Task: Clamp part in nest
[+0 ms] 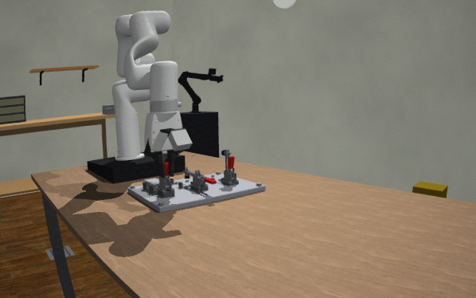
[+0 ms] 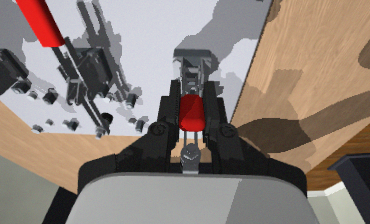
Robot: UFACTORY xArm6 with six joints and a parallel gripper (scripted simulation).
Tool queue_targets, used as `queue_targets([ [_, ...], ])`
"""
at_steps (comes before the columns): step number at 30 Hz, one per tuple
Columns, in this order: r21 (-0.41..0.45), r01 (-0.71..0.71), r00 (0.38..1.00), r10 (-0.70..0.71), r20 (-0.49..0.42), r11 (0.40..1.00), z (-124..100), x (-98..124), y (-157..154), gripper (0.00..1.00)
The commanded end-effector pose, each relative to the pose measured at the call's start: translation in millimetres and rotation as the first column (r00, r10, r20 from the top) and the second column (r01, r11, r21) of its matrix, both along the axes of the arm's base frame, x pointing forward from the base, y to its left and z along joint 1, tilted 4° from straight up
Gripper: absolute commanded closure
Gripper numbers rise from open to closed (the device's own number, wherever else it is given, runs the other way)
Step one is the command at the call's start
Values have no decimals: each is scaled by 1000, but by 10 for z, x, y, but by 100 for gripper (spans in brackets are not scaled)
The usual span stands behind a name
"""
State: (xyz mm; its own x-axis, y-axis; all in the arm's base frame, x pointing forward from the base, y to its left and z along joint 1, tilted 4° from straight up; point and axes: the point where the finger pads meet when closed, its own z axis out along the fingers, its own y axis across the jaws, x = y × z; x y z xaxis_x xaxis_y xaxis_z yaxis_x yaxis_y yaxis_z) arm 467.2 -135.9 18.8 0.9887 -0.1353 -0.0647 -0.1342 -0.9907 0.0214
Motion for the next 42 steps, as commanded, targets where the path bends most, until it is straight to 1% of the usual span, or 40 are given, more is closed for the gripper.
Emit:
queue_targets([
  [1, -1, 0, 1000, 0, 5, 1000, 16, 25, -5, 100],
  [16, -1, 0, 1000, 0, 5, 1000, 14, 84, -13, 100],
  [33, -1, 0, 1000, 0, 5, 1000, -21, 212, -31, 100],
  [42, -1, 0, 1000, 0, 5, 1000, -74, 303, -45, 100],
])
